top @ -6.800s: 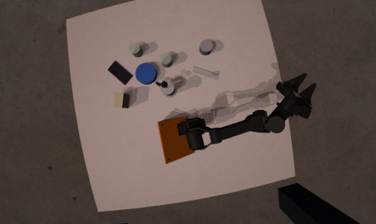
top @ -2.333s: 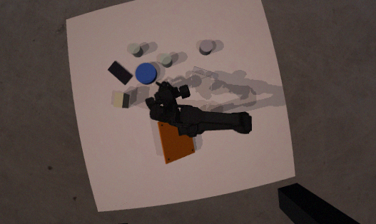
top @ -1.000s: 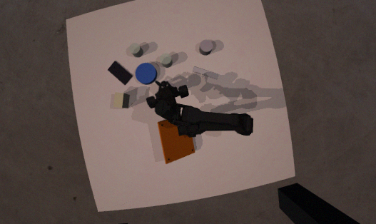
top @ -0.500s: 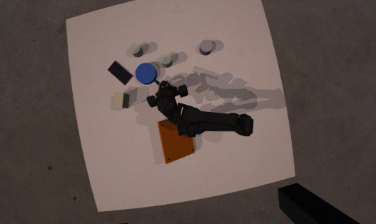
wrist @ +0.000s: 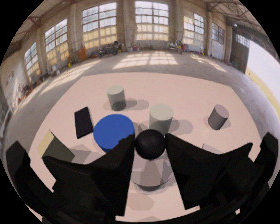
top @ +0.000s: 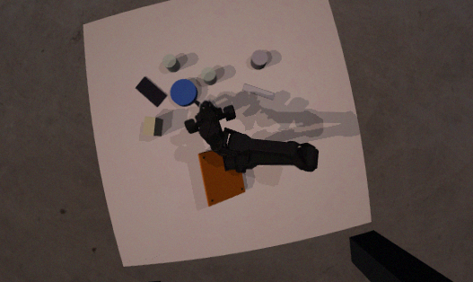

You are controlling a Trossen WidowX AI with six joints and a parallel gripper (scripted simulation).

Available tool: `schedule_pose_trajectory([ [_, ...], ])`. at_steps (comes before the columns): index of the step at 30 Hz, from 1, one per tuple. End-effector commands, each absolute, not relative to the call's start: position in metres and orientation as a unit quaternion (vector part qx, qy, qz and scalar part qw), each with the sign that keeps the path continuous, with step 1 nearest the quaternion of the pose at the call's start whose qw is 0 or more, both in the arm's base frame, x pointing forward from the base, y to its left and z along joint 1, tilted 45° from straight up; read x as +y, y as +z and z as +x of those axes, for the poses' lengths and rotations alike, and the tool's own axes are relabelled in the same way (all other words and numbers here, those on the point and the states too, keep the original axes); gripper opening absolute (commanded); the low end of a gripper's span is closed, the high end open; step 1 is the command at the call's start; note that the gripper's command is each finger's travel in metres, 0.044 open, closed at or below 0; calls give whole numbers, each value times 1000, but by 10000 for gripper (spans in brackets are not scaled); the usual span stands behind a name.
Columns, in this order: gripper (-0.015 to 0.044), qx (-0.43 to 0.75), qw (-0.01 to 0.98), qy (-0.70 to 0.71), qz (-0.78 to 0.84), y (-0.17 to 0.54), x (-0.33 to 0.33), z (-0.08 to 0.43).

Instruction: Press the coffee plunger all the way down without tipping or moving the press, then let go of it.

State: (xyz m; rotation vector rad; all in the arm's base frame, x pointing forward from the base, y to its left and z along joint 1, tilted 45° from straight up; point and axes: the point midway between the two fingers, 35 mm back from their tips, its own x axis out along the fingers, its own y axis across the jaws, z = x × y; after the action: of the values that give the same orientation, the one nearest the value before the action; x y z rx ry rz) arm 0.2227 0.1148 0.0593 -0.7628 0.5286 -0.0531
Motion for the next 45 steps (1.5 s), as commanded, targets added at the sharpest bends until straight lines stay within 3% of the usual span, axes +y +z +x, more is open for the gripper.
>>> schedule_pose_trajectory([
  [1,117,266,885,-30,-380,52,108,222],
  [45,117,260,889,-29,-375,53,114,228],
])
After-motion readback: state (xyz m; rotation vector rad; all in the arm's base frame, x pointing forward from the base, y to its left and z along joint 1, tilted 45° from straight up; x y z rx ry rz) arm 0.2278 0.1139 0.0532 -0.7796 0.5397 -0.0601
